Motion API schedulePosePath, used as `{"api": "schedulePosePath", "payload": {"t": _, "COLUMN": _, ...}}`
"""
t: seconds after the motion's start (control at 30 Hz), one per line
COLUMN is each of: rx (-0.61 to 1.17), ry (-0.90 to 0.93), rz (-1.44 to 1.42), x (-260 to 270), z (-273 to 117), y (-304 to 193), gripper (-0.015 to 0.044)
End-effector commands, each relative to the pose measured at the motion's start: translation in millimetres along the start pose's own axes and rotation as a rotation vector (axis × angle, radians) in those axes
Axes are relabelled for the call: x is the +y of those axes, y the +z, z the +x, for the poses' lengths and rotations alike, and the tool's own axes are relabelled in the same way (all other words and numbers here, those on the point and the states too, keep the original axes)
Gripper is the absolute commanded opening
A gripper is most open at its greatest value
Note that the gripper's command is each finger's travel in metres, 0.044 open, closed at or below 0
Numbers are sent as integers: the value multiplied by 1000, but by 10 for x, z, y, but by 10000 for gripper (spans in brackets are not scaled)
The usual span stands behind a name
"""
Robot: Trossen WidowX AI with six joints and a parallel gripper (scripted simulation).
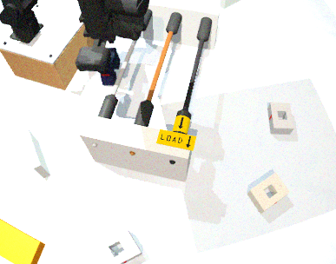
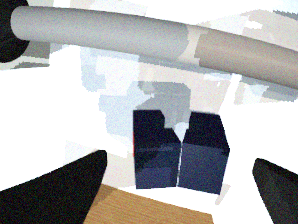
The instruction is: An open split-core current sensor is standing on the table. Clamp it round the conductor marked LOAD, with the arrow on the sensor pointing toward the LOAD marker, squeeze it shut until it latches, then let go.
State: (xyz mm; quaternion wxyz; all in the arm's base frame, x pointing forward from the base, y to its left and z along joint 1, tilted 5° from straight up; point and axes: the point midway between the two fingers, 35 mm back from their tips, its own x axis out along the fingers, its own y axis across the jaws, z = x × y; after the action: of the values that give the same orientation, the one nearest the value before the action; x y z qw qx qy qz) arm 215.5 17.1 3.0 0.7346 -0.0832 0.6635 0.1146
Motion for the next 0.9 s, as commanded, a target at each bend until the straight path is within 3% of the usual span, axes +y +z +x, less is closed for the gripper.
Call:
{"api": "schedulePosePath", "payload": {"t": 0.0, "rx": -1, "ry": 0, "rz": 0, "x": -1, "z": -4, "y": 4, "gripper": 361}}
{"api": "schedulePosePath", "payload": {"t": 0.13, "rx": -1, "ry": 0, "rz": 0, "x": -1, "z": -4, "y": 4, "gripper": 256}}
{"api": "schedulePosePath", "payload": {"t": 0.5, "rx": -1, "ry": 0, "rz": 0, "x": -1, "z": -4, "y": 4, "gripper": 183}}
{"api": "schedulePosePath", "payload": {"t": 0.73, "rx": 1, "ry": -1, "rz": 1, "x": -18, "z": -242, "y": 62, "gripper": 0}}
{"api": "schedulePosePath", "payload": {"t": 0.87, "rx": 2, "ry": -1, "rz": 2, "x": -26, "z": -477, "y": 90, "gripper": 0}}
